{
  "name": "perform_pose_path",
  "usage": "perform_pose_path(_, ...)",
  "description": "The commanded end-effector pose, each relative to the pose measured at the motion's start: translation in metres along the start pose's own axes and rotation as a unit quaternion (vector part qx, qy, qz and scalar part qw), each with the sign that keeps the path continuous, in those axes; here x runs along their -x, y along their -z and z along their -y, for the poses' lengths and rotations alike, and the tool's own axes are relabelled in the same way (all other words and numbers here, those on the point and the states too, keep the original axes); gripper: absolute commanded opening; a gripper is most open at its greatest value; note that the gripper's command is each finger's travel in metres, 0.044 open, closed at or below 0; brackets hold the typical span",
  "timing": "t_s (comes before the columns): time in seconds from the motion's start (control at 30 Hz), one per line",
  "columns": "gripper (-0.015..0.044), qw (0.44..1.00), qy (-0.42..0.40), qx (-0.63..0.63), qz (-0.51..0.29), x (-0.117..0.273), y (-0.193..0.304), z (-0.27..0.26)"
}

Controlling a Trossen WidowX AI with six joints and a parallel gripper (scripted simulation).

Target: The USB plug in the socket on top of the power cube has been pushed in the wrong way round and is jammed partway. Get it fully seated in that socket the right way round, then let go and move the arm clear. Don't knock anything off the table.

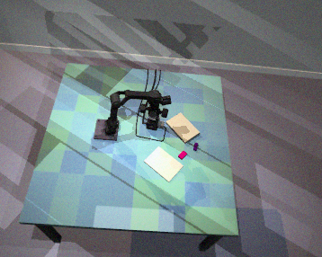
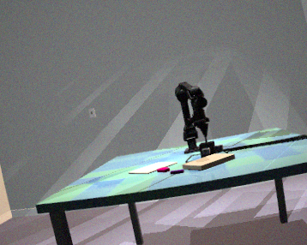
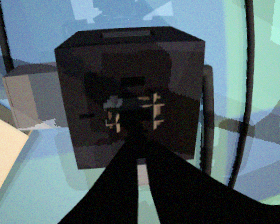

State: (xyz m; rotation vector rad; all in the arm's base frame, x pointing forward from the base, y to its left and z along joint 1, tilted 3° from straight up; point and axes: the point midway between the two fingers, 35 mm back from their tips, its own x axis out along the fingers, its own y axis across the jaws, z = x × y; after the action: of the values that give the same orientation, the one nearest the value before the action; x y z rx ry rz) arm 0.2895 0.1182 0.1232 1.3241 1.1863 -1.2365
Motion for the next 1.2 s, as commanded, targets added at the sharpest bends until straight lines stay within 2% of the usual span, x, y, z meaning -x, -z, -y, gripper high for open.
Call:
perform_pose_path(0.0, 0.0, 1.0, 0.001, 0.002, -0.001, -0.0014, 0.0004, 0.0002)
perform_pose_path(1.17, 0.0, 1.0, 0.001, 0.002, -0.001, -0.0055, 0.0, 0.0002)
